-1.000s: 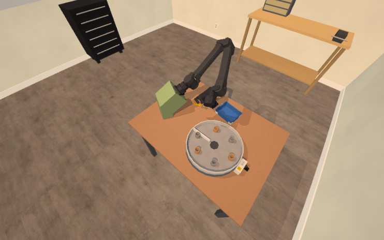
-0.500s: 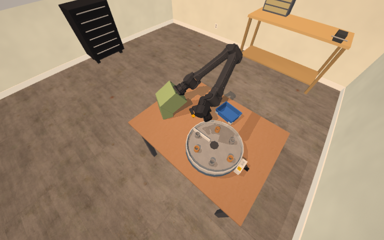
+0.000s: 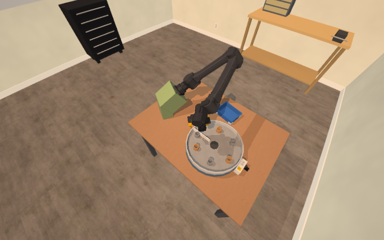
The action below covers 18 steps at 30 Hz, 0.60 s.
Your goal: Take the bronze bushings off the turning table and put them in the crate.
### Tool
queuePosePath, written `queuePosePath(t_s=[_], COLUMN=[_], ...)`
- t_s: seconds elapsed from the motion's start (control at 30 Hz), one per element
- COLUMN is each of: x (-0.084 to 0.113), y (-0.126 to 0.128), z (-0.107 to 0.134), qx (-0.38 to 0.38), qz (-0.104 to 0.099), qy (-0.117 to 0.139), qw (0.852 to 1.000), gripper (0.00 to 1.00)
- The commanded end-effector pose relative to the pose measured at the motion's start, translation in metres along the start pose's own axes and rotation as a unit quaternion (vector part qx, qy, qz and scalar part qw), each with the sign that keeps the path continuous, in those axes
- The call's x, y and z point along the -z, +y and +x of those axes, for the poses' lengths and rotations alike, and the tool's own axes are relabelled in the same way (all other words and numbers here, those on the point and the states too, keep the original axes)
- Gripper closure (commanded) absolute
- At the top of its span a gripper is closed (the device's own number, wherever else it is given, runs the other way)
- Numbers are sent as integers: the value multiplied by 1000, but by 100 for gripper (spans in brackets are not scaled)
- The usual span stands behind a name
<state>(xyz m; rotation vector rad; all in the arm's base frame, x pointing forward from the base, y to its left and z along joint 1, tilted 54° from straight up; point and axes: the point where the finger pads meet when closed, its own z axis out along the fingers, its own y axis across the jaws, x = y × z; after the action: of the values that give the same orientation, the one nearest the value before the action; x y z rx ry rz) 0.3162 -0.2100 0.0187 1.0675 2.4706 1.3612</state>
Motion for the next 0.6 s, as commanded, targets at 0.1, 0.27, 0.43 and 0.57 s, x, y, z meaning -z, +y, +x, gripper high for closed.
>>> queuePosePath(t_s=[0.1,0.27,0.43,0.57], x=[21,19,19,19], y=[-3,2,2,2], z=[-27,-22,-22,-22], qx=[-24,-22,-20,-19], qz=[-3,-1,-1,-1], qy=[-37,-35,-35,-35], qw=[999,999,999,999], gripper=[0,0,0,0])
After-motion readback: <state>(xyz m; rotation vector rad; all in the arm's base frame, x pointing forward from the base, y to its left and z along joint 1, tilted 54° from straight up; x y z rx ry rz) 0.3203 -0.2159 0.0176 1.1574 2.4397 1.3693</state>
